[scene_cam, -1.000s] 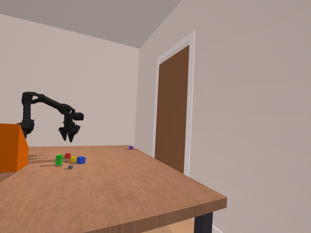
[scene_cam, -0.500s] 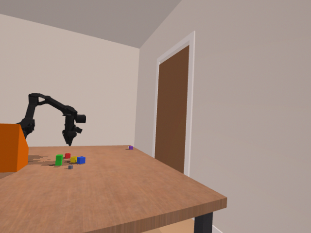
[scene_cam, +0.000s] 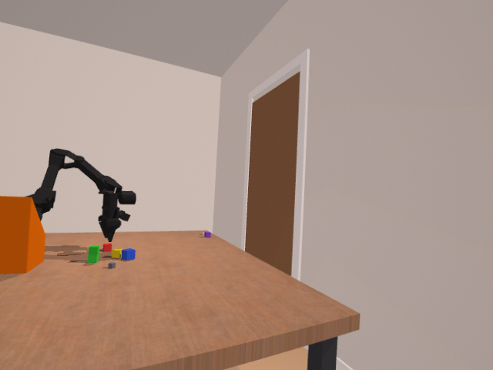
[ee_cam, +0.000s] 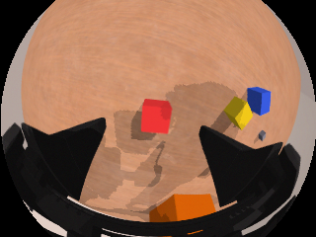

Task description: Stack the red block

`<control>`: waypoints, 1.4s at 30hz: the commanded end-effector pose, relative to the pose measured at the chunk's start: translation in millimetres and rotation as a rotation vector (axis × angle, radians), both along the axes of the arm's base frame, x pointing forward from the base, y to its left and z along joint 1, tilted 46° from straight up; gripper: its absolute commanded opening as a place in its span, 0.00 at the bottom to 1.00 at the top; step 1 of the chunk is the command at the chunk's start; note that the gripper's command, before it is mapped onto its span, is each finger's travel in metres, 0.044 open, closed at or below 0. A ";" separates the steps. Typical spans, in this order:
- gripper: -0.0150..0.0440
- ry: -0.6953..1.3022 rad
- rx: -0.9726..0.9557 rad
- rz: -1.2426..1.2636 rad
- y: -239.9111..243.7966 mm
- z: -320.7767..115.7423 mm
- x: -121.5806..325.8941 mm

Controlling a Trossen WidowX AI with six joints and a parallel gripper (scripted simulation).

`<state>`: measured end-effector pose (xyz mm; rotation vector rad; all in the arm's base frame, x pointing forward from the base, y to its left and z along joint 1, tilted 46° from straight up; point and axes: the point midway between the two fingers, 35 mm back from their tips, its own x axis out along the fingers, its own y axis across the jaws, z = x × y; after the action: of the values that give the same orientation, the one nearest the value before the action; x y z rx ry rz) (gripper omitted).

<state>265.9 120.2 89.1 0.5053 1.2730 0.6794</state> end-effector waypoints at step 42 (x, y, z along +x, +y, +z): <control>0.96 0.012 0.000 -0.003 26.7 -29.7 4.1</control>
<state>270.1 147.7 60.3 0.5101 1.2807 0.6796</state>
